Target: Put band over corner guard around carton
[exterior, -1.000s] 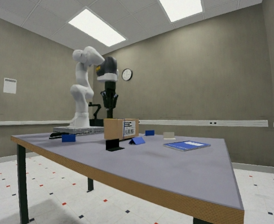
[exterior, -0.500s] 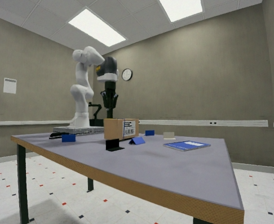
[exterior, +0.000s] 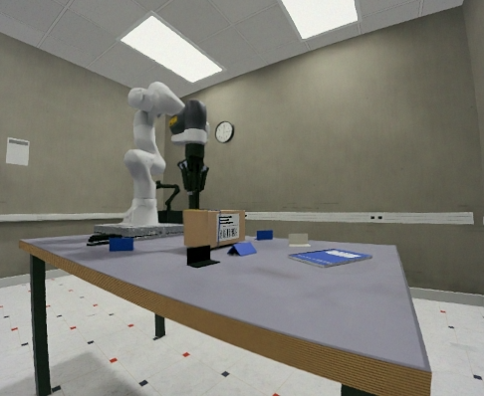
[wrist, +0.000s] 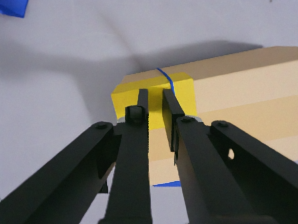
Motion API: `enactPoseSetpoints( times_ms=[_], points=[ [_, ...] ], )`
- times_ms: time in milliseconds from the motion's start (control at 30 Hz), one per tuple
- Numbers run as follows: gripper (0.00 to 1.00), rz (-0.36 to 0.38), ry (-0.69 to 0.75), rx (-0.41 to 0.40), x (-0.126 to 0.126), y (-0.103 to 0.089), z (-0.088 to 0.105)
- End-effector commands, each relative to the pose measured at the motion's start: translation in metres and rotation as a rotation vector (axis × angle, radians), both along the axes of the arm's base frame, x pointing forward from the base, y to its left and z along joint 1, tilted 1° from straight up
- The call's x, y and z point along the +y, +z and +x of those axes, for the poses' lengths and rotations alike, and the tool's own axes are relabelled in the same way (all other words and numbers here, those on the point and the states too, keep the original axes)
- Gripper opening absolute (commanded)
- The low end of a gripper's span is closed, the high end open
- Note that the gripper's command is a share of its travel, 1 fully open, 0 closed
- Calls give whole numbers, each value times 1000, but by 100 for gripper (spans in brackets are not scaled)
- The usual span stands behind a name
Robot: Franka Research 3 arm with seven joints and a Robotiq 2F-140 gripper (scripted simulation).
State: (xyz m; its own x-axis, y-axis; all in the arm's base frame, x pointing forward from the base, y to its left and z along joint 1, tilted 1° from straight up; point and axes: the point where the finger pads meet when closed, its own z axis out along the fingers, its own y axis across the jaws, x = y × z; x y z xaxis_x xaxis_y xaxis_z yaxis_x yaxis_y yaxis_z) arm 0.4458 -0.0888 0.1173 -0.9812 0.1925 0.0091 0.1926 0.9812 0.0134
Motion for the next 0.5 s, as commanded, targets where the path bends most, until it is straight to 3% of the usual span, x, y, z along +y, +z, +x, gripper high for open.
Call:
enactPoseSetpoints(
  times_ms=[0,467],
  points=[
    [18,0,4,0,0,3,0],
    [18,0,4,0,0,13,0]
  ],
)
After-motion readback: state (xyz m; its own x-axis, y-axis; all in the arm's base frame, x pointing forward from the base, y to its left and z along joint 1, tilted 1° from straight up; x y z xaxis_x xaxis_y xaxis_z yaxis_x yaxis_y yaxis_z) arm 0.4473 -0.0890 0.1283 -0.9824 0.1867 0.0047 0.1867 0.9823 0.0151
